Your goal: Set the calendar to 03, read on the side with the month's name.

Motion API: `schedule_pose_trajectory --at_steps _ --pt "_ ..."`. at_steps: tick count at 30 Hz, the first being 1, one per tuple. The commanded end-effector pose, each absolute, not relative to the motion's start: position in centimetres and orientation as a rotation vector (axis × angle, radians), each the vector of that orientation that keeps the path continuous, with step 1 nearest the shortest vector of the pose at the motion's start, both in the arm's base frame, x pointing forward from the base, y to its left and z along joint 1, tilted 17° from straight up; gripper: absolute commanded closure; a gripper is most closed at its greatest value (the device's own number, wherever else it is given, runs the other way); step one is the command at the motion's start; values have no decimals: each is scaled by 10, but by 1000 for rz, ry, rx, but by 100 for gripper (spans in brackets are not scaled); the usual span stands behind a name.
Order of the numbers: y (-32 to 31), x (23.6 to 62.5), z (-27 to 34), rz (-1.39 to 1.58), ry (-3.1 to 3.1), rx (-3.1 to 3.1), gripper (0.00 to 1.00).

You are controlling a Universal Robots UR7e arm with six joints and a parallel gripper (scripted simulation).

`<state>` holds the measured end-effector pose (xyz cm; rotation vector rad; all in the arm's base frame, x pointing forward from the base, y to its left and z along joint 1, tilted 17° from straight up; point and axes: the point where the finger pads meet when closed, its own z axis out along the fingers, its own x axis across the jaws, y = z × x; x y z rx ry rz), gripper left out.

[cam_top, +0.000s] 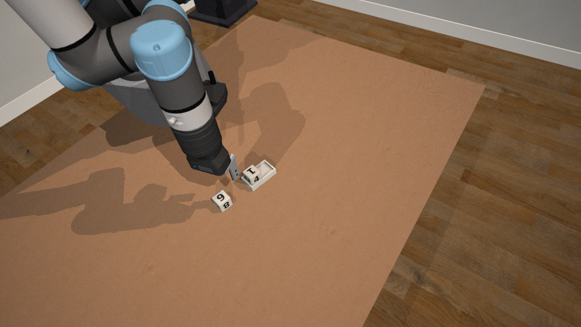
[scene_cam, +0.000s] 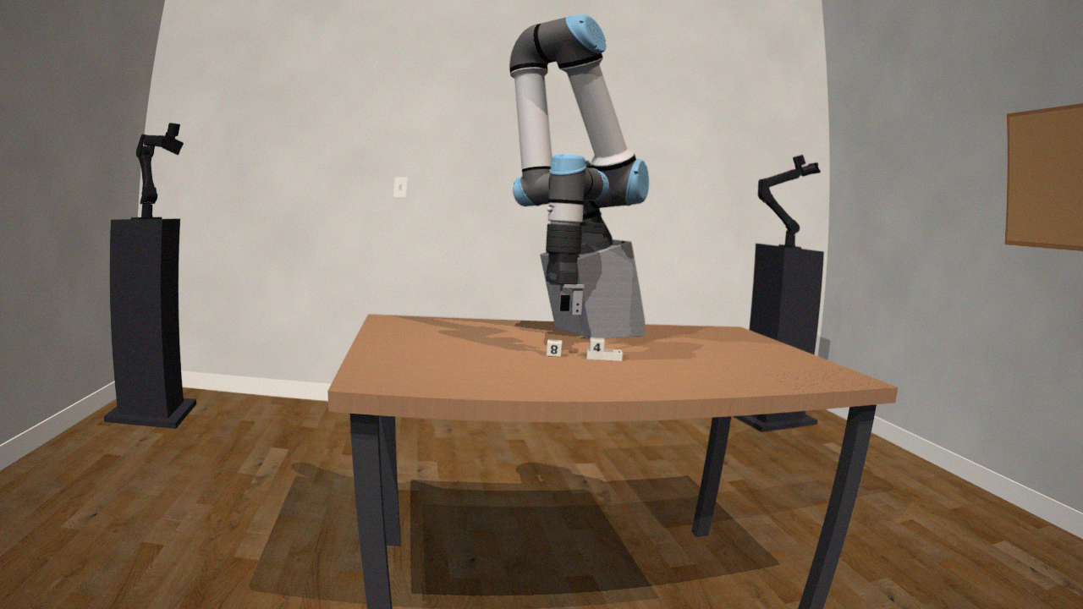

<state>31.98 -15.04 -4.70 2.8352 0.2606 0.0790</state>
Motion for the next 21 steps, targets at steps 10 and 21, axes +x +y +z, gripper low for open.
schedule_pose_trajectory --at_steps 10,21 --pt "-173 313 -44 162 -275 2843 0" --pt "-179 311 -43 181 -412 2830 0"
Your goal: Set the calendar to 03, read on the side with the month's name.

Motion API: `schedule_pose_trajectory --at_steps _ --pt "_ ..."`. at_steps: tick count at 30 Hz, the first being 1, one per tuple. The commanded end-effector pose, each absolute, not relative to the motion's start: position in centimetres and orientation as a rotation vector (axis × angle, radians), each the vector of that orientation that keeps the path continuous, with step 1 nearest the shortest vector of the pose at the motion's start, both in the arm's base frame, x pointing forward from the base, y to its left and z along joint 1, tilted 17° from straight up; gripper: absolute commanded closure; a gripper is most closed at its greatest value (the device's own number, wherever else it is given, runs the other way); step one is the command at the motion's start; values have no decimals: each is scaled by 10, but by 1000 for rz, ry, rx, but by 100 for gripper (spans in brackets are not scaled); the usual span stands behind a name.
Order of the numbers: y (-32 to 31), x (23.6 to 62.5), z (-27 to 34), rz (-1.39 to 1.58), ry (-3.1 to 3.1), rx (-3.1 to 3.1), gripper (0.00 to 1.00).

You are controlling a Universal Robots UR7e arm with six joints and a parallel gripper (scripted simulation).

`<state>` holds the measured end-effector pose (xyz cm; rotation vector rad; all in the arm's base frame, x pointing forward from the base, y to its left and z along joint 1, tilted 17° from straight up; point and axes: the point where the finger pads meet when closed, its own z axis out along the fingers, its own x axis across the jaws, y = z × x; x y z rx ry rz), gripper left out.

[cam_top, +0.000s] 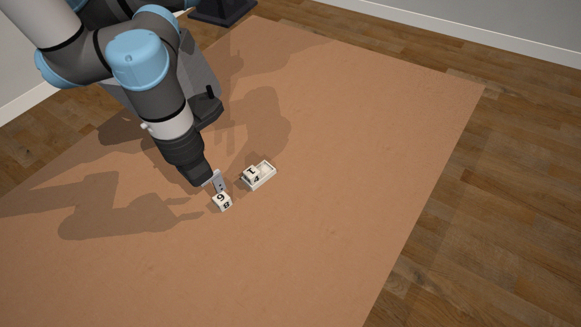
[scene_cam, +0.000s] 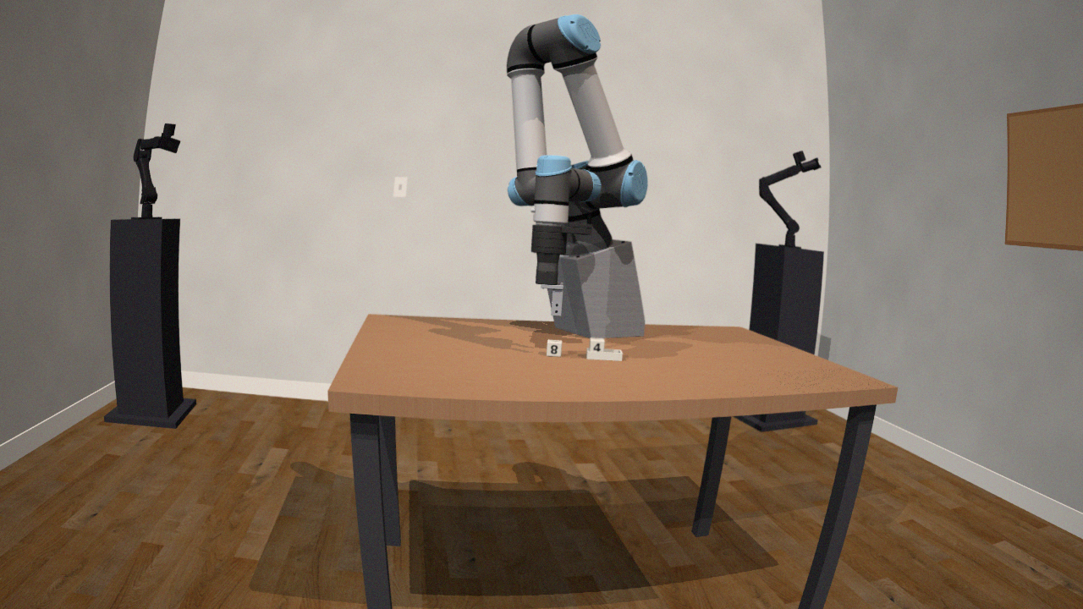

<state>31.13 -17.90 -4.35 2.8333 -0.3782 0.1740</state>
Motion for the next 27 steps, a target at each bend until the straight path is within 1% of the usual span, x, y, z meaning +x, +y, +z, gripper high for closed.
schedule_pose_trajectory --at_steps 1,2,27 --pt "-180 311 -43 182 -411 2829 0" --pt "-180 312 -43 182 -410 2829 10" --pt "-179 312 -43 182 -408 2830 10"
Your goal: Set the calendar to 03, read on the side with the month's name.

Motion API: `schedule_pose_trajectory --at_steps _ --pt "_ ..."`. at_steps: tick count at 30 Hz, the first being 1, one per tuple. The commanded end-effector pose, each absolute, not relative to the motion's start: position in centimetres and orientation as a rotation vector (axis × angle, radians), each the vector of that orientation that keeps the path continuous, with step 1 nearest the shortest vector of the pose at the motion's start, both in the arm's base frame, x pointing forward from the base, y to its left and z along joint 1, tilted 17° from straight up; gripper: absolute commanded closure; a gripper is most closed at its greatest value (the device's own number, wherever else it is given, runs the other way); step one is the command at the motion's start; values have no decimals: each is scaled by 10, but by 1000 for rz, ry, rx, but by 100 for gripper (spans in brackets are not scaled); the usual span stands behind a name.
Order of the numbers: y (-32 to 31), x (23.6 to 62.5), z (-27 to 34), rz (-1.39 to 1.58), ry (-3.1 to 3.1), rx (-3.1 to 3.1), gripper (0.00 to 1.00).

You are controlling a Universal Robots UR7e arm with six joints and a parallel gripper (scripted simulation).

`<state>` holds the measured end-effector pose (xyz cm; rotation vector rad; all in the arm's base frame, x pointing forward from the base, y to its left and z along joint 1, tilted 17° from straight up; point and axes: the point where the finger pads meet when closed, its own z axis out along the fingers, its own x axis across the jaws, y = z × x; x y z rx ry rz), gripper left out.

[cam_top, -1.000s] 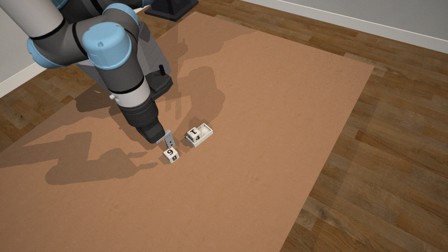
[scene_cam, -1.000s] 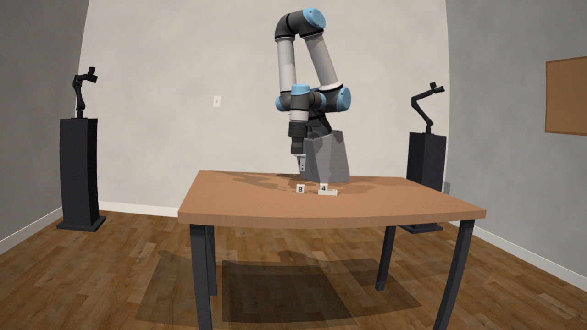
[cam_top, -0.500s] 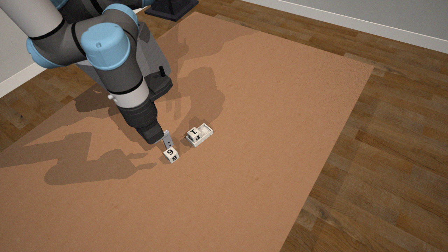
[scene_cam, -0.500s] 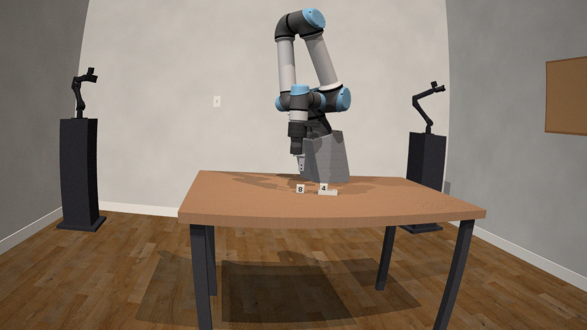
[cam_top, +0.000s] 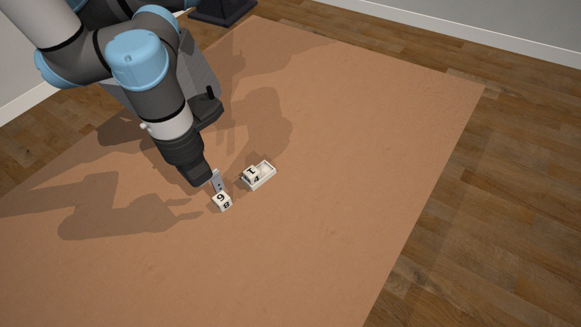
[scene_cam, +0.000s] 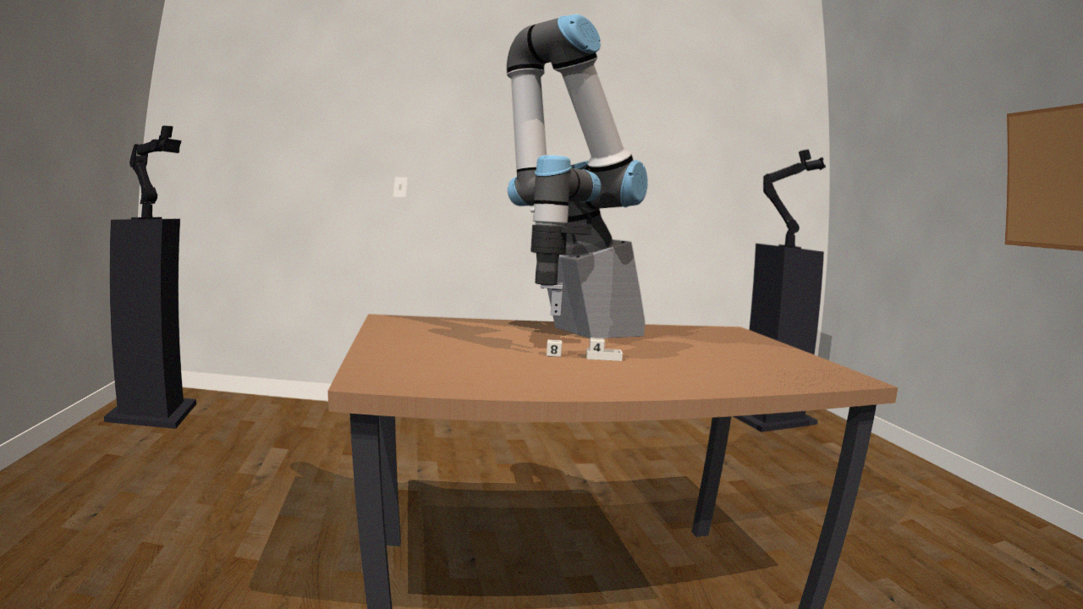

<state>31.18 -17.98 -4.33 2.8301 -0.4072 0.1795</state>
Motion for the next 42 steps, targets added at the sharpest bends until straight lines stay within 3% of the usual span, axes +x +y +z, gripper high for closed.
schedule_pose_trajectory --at_steps 1,42 --pt "-179 312 -43 182 -408 2830 10" --pt "-188 315 -68 183 -409 2829 10"
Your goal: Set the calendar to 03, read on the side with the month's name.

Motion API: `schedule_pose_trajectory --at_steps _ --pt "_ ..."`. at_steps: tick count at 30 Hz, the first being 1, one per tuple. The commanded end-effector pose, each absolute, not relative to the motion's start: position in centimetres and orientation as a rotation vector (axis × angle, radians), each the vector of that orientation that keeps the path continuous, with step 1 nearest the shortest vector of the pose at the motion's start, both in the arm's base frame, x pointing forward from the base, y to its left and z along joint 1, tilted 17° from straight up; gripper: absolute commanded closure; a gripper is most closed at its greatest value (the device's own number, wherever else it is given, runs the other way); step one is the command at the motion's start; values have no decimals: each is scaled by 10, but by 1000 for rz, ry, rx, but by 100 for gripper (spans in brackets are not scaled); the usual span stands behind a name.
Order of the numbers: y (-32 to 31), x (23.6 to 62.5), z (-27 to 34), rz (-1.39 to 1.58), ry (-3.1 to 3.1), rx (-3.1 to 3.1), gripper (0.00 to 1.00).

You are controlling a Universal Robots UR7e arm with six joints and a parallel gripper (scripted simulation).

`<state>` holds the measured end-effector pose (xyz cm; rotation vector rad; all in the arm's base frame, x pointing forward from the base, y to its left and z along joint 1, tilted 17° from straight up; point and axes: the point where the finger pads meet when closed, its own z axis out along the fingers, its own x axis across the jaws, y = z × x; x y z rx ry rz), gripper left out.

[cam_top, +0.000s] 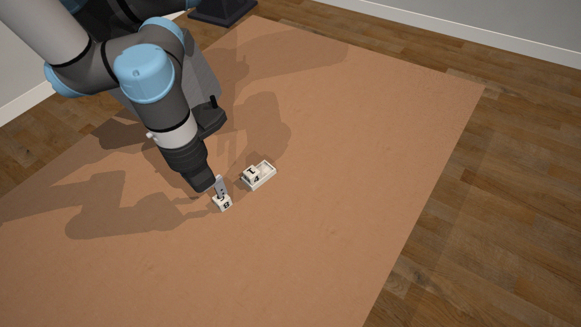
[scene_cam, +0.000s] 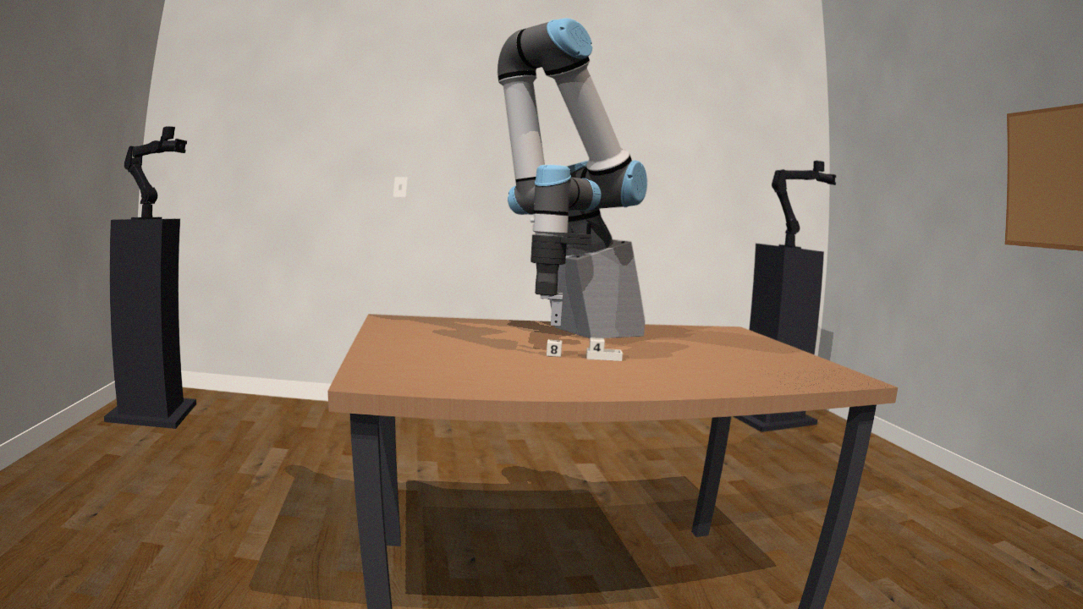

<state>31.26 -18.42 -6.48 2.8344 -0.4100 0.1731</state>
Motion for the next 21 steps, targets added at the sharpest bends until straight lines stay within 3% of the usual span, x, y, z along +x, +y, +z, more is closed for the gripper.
schedule_pose_trajectory --at_steps 1,21 --pt "-188 315 -69 183 -409 2829 10" --pt "-194 318 -91 184 -409 2828 10"
